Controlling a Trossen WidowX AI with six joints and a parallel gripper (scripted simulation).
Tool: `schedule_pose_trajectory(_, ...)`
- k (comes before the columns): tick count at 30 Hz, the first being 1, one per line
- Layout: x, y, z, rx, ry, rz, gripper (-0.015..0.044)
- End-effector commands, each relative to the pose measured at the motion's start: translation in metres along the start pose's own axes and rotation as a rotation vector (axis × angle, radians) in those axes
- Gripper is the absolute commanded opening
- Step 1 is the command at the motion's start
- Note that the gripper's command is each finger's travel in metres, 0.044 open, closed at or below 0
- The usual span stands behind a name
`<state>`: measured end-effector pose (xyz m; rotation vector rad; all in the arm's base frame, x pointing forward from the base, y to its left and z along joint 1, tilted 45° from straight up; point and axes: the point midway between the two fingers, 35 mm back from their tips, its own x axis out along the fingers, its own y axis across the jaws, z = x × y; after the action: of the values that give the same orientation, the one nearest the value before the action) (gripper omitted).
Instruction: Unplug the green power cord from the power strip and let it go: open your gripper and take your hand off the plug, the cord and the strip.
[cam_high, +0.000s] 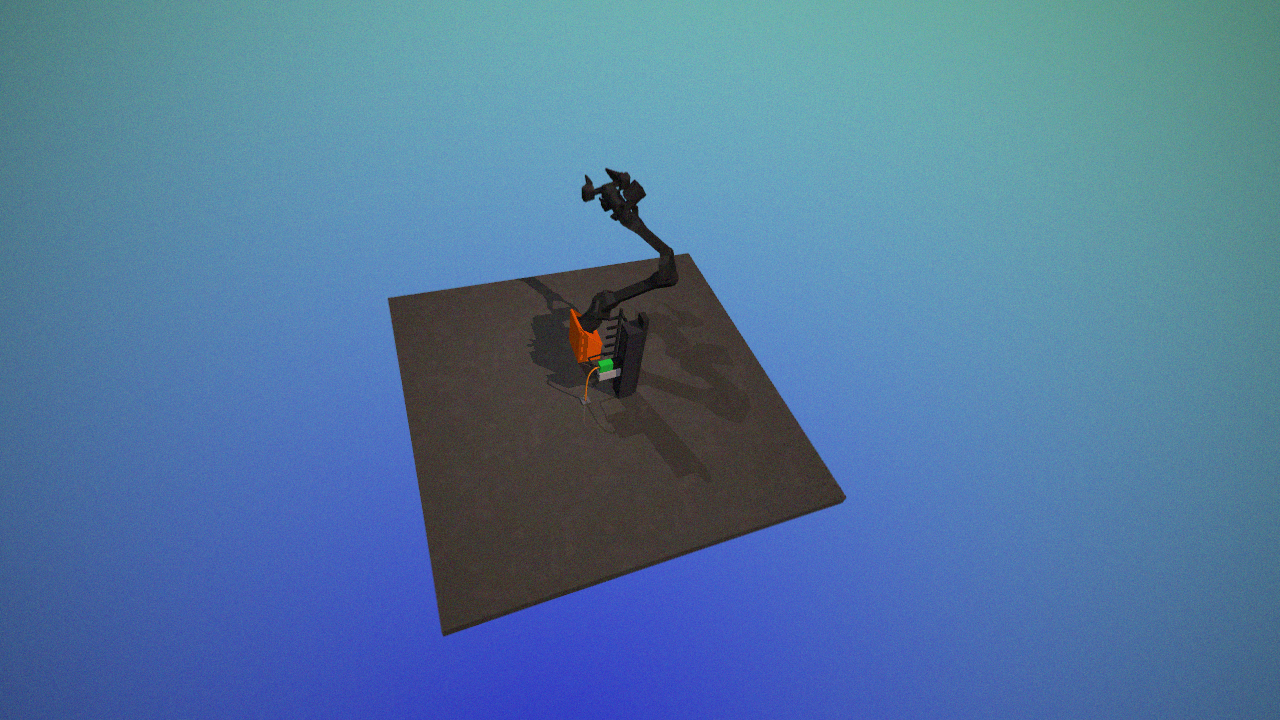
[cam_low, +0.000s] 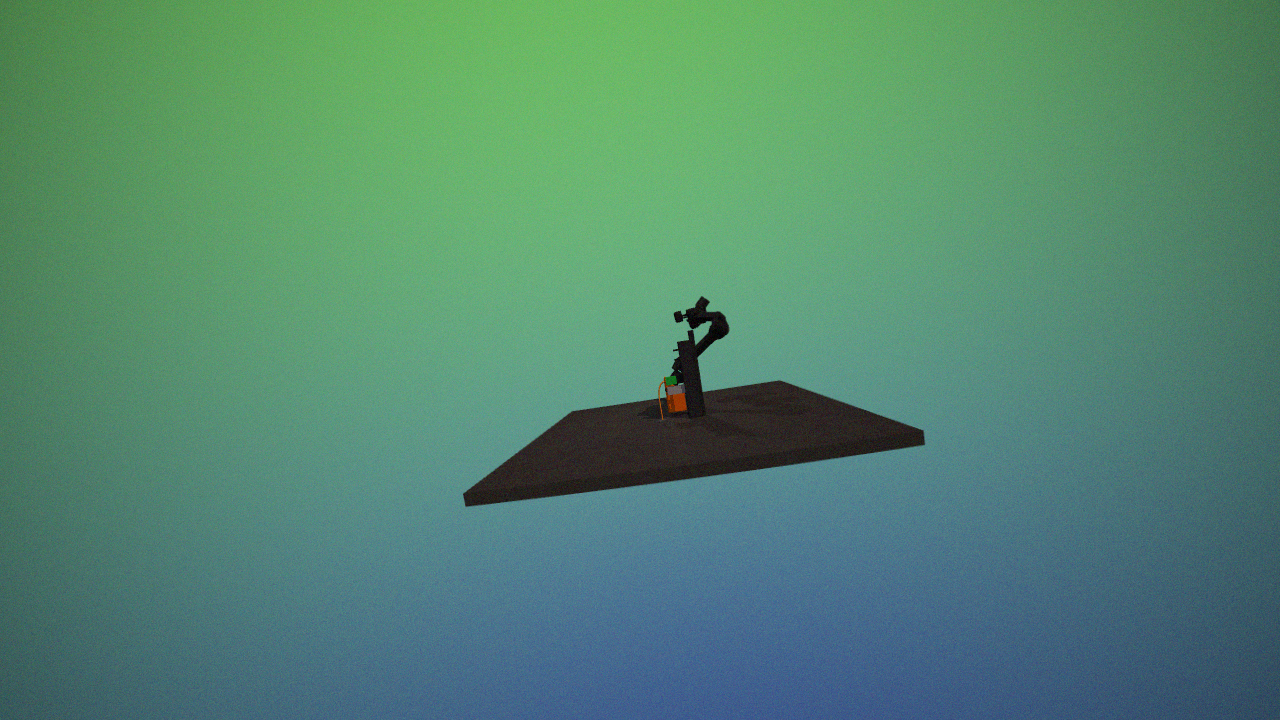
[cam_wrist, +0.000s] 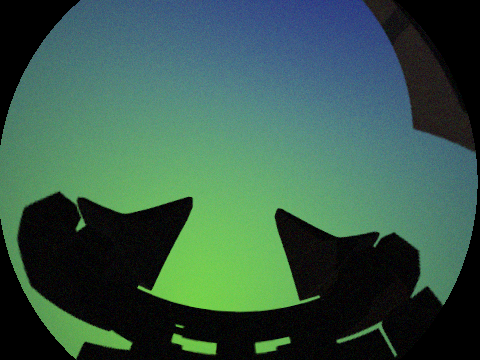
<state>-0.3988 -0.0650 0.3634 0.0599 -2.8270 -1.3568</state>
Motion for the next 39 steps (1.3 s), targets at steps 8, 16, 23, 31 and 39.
schedule_pose_trajectory(8, -0.004, -0.098, -0.039, -0.238, 0.107, -0.281, 0.0190)
schedule_pose_trajectory(16, -0.054, -0.222, -0.080, -0.533, 0.319, -0.658, 0.0160)
schedule_pose_trajectory(23, -0.131, -0.313, -0.100, -0.801, 0.559, -0.950, 0.0160)
schedule_pose_trajectory(31, -0.245, -0.387, -0.098, -1.118, 0.893, -1.248, 0.0160)
schedule_pose_trajectory(39, -0.371, -0.423, -0.063, -1.437, 1.280, -1.533, 0.0160)
